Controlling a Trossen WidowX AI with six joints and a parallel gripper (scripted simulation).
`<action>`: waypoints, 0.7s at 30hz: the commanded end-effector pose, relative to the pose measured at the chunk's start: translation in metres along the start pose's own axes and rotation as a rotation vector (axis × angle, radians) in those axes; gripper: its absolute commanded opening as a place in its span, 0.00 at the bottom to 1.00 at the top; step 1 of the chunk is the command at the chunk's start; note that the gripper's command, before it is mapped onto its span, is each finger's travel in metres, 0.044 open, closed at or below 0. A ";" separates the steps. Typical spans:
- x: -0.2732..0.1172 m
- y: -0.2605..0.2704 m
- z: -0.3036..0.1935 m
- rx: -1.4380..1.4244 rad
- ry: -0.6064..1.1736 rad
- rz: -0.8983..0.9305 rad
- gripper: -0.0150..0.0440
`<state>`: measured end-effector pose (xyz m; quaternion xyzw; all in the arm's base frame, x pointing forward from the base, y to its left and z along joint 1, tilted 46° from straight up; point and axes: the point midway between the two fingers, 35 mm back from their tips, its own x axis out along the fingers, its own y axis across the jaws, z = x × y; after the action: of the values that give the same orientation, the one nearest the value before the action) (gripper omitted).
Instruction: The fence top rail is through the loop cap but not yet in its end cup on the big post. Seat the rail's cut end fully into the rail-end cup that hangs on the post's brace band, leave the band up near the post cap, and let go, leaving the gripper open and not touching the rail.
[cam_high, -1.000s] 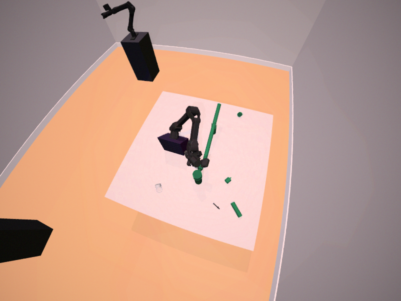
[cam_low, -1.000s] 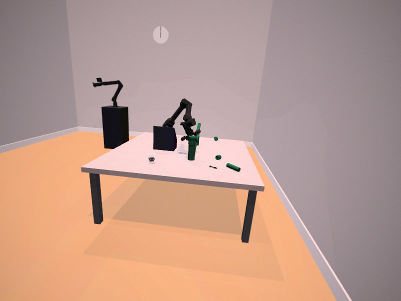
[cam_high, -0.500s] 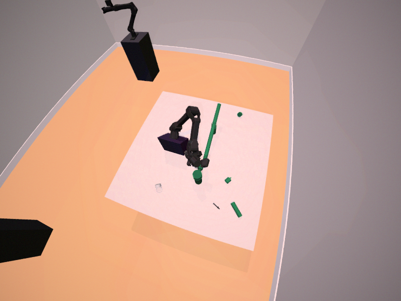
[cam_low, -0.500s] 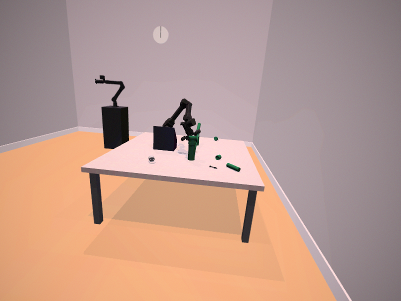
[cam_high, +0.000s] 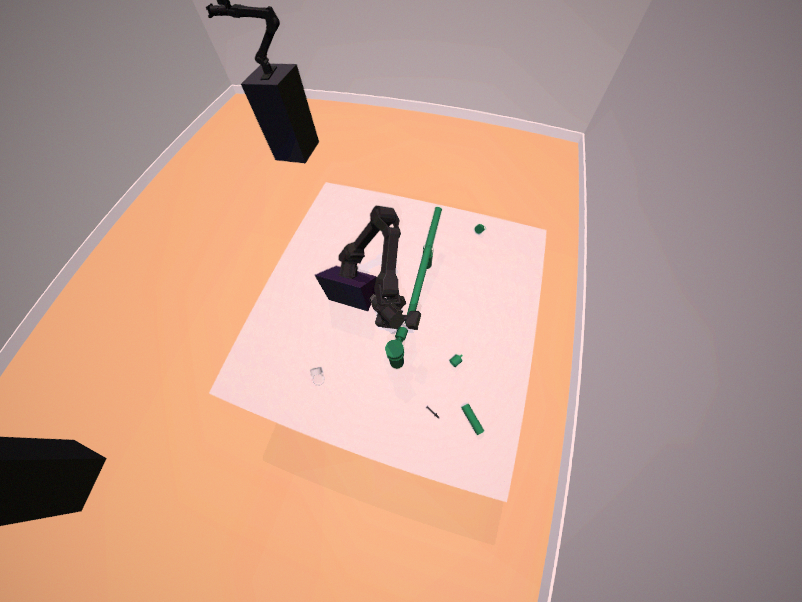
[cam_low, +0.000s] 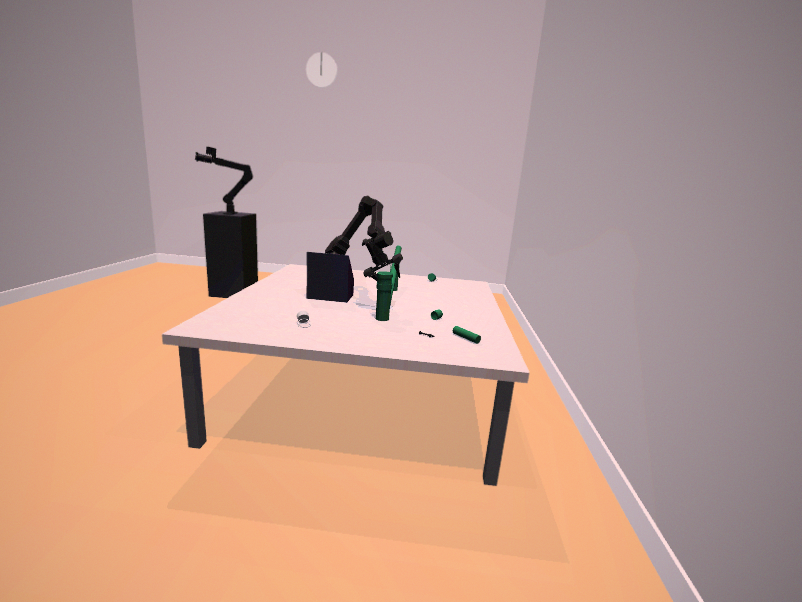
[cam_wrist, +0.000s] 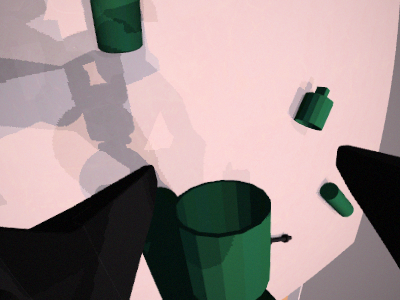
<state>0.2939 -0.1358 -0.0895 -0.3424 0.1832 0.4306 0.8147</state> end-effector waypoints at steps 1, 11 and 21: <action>-0.011 -0.003 0.014 0.010 -0.001 0.004 1.00; -0.019 -0.007 0.024 0.012 0.000 0.004 1.00; -0.063 -0.035 0.077 0.810 0.010 -0.001 1.00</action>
<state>0.2912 -0.1339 -0.0290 -0.1962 0.2550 0.3924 0.8617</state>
